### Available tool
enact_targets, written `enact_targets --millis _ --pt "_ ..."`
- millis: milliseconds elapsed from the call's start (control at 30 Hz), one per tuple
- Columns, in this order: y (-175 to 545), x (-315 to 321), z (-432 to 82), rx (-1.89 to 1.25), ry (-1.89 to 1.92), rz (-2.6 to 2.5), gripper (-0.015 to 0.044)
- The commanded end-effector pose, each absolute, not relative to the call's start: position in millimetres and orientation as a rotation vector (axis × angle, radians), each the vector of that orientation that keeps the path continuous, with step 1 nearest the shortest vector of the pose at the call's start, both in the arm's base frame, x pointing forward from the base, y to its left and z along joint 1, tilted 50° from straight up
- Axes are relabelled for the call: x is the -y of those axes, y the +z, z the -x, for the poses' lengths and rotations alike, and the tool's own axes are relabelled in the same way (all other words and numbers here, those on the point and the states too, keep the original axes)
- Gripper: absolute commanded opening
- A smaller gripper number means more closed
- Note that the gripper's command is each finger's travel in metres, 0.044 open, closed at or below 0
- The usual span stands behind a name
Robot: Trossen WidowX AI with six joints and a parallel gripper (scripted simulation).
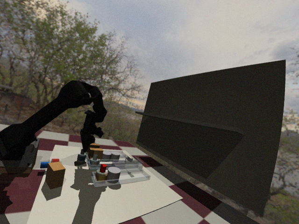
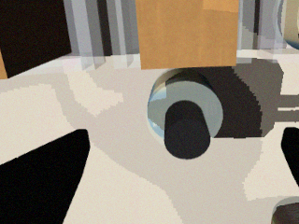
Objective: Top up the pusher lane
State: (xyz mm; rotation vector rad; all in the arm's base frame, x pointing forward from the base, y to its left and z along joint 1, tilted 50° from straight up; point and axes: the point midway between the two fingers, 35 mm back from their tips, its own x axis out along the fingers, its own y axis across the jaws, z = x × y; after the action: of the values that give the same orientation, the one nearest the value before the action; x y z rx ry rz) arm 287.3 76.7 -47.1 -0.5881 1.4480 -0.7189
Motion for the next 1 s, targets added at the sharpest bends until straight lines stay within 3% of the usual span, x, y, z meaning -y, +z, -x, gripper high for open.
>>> enact_targets --millis 0,767,967 --pt "-55 -67 -284 -1.458 -0.727 0.603 0.0440" --pt "-74 -44 -284 -1.458 -0.728 0.604 0.0440" --pt "-74 -44 -284 -1.458 -0.728 0.604 0.0282"
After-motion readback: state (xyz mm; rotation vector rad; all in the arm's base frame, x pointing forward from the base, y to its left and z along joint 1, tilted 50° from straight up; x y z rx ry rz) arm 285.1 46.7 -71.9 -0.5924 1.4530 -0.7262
